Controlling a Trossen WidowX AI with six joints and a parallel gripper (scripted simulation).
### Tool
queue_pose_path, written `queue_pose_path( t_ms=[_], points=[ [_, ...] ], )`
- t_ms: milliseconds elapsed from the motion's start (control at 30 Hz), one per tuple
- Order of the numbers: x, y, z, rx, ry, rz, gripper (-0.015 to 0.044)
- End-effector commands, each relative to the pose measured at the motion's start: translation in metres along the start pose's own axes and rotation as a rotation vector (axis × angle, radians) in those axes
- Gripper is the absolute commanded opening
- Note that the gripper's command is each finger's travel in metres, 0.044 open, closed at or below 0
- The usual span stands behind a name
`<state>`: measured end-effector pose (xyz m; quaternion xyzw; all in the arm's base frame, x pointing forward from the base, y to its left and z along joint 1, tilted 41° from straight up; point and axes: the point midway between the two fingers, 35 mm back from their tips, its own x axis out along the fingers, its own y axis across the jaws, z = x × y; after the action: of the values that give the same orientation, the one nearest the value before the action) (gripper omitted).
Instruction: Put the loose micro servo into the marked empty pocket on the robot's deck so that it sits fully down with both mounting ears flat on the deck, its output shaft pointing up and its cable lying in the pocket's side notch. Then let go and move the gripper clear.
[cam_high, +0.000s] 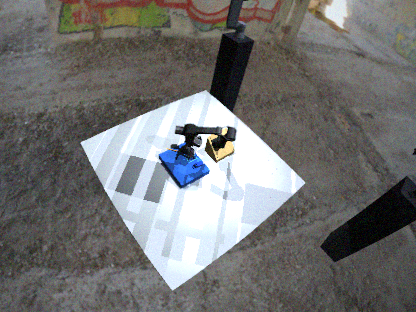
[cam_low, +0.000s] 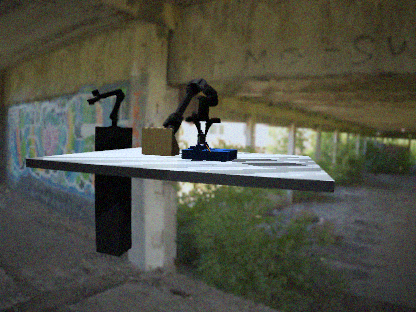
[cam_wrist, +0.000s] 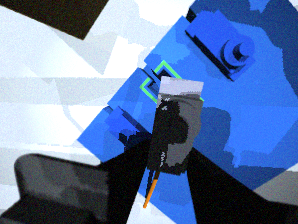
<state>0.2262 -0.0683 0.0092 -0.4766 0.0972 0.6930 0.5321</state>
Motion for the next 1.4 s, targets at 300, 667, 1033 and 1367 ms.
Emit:
queue_pose_path(
  t_ms=[300, 667, 1033, 1367],
  points=[
    [-0.003, -0.017, -0.040, -0.007, 0.010, -0.001, 0.0000],
    [-0.003, -0.034, -0.077, -0.009, 0.012, -0.002, 0.0000],
    [-0.003, -0.055, -0.051, -0.009, 0.010, -0.003, 0.0000],
    [-0.002, -0.077, -0.019, 0.008, 0.007, -0.004, 0.0000]
  ],
)
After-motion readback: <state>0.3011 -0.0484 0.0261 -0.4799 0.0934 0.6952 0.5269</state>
